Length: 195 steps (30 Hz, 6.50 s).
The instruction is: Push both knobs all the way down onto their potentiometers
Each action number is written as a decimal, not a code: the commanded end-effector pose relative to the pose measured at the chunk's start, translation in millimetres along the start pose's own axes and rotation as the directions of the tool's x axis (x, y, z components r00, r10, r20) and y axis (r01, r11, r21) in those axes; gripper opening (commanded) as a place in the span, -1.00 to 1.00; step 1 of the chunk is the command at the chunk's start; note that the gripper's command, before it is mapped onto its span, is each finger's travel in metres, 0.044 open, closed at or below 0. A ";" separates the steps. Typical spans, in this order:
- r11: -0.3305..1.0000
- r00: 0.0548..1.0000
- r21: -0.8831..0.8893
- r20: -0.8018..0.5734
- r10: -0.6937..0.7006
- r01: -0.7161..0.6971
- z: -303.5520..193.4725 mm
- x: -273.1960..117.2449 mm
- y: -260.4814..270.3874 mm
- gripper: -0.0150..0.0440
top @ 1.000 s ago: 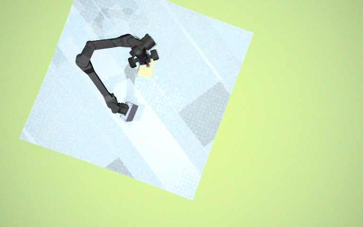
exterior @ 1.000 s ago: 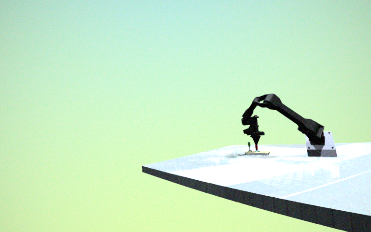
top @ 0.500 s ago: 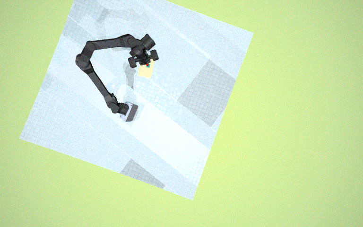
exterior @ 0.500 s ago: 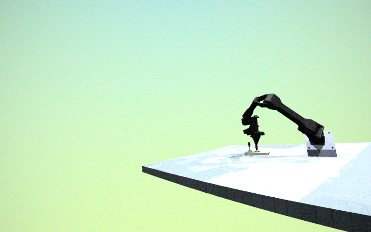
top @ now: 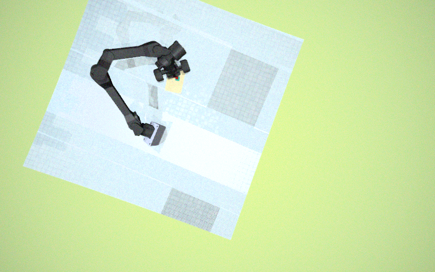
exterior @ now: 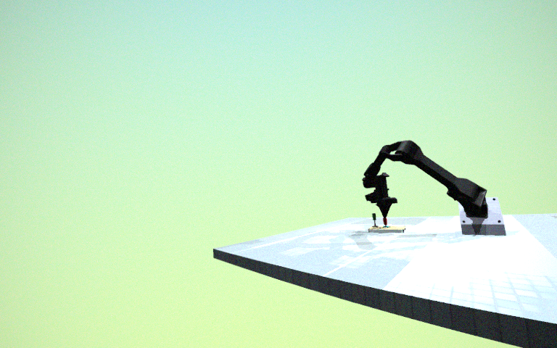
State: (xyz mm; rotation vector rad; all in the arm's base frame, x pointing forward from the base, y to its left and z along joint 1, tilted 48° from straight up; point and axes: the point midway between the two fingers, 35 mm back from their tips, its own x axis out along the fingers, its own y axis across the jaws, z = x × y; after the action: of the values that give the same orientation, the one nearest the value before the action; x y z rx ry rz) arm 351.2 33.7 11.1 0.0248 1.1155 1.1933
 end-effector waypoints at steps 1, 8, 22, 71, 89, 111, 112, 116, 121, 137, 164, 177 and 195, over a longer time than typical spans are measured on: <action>1.000 1.000 -0.017 -0.007 0.006 -0.006 3.2 8.8 0.9 -0.49; 1.000 1.000 -0.017 -0.007 0.006 -0.006 3.2 8.8 0.9 -0.49; 1.000 1.000 -0.017 -0.007 0.006 -0.006 3.2 9.6 0.9 -0.49; 1.000 1.000 -0.017 -0.007 0.006 -0.006 3.2 12.3 1.0 -0.49; 1.000 1.000 -0.017 -0.008 0.005 -0.005 3.4 -8.3 0.4 -0.49; 0.981 0.998 0.190 0.021 -0.052 0.048 1.5 -35.4 -3.4 -0.49; 0.974 0.998 0.224 0.020 -0.052 0.046 2.2 -35.9 -3.5 -0.49; 0.933 0.999 0.357 0.019 -0.049 0.039 4.9 -37.7 -3.7 -0.49; 0.858 0.999 0.512 0.017 -0.046 0.030 8.3 -40.1 -3.9 -0.49; 0.461 0.999 0.887 0.012 -0.035 0.005 18.8 -47.6 -4.2 -0.49; -0.441 1.000 0.898 0.003 -0.017 -0.010 36.1 -60.0 -2.9 -0.49; -0.789 1.000 0.614 -0.002 -0.008 -0.005 44.0 -65.8 -1.5 -0.49; -0.999 1.000 0.041 -0.008 0.004 0.005 54.5 -73.6 1.2 -0.49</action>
State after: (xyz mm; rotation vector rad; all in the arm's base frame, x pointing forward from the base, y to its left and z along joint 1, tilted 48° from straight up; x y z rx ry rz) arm 391.9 8.1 88.8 2.1064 1.7312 -1.4389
